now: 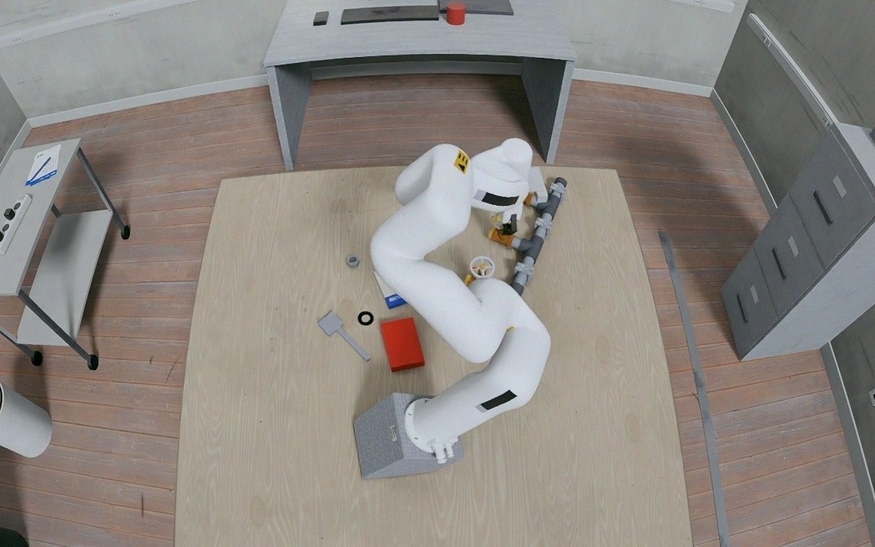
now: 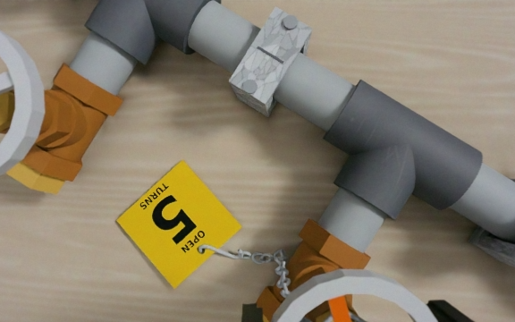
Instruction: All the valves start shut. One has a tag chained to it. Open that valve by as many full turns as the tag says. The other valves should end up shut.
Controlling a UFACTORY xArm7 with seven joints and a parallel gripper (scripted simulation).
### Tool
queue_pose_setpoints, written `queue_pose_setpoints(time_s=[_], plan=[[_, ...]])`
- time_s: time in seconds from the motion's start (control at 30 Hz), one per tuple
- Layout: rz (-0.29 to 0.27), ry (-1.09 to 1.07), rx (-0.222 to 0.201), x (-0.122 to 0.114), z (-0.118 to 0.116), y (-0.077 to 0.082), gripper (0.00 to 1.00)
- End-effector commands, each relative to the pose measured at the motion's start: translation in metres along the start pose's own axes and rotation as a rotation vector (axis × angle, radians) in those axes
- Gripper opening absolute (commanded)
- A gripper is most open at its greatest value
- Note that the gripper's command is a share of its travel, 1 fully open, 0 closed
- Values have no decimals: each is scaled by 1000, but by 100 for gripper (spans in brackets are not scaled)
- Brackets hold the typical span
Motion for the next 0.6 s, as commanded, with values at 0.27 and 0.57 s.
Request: queue_pose_setpoints(time_s=[0.27, 0.57], plan=[[2, 157, 6, 0, -2, 2, 0], [3, 509, 6, 0, -2, 2, 0]])
Point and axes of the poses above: the point where the finger pads meet when closed, its own y axis back along the fingers, its own z axis across the jaws, x = y × z, the point moved 7 cm from there along y, back along the fingers, and after that the axes turned 14 degrees about -y, right-handed, at the moved point
